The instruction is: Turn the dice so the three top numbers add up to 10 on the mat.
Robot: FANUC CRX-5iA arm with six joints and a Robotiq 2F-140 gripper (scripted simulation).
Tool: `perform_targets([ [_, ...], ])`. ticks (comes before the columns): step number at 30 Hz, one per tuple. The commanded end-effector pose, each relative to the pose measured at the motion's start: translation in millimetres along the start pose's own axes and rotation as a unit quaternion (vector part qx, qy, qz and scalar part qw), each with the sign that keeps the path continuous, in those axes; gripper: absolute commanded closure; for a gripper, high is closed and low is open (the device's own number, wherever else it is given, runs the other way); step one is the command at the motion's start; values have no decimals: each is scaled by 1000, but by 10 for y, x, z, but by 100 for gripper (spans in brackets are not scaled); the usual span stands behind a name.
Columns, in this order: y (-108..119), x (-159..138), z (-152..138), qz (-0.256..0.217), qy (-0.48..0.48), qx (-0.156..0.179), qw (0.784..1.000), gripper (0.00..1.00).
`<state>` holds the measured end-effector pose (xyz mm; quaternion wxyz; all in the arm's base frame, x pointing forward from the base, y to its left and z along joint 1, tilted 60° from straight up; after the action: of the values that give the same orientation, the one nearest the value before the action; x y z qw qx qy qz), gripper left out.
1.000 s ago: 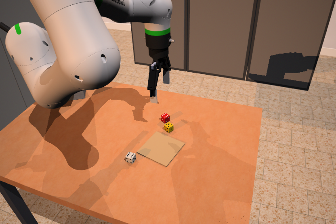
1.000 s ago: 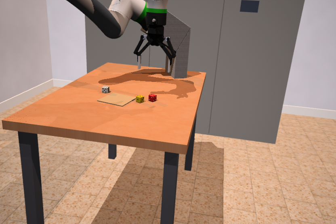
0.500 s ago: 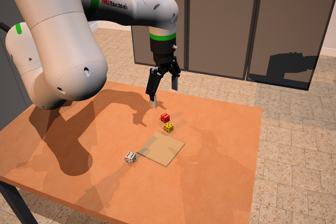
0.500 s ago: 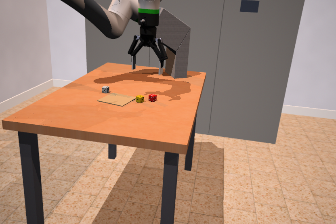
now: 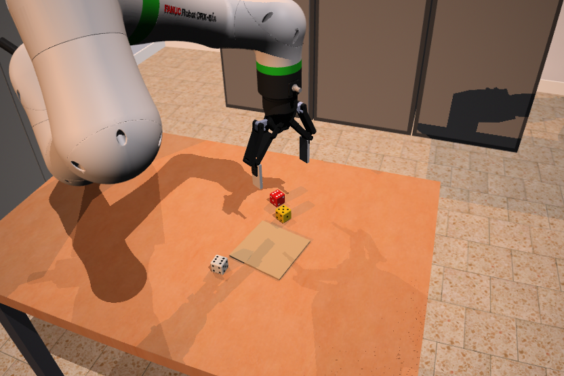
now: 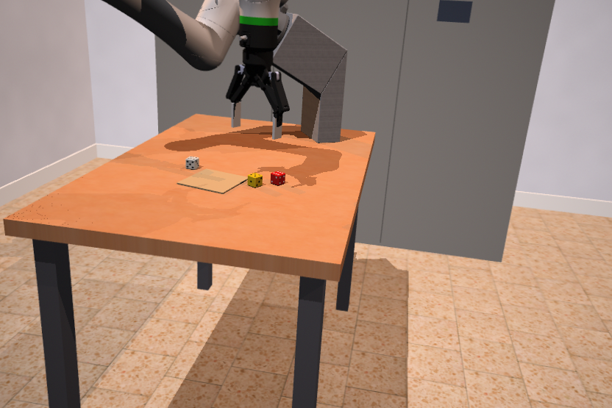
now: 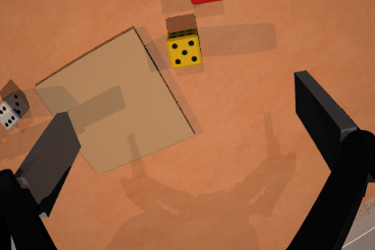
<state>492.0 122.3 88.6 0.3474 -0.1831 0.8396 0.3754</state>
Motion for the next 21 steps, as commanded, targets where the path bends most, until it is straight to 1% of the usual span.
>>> perform_targets([
  [1, 2, 0, 2, 0, 0, 0, 1000, 0],
  [5, -22, 1, 3, 0, 0, 0, 1000, 0],
  [10, -290, 26, 9, 2, 1, -1, 1000, 0],
  [12, -314, 29, 9, 2, 1, -1, 1000, 0],
  [13, -314, 29, 9, 2, 1, -1, 1000, 72],
  [21, -314, 29, 9, 2, 1, -1, 1000, 72],
])
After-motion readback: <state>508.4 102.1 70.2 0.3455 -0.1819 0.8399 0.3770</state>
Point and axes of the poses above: the point where the finger pads meet when closed, its own y axis back along the fingers, its own z axis across the jaws, x = y × z, the point moved 4 cm from there along y, back along the fingers, and after that the axes turned 4 degrees about y, right-handed, at the moved point
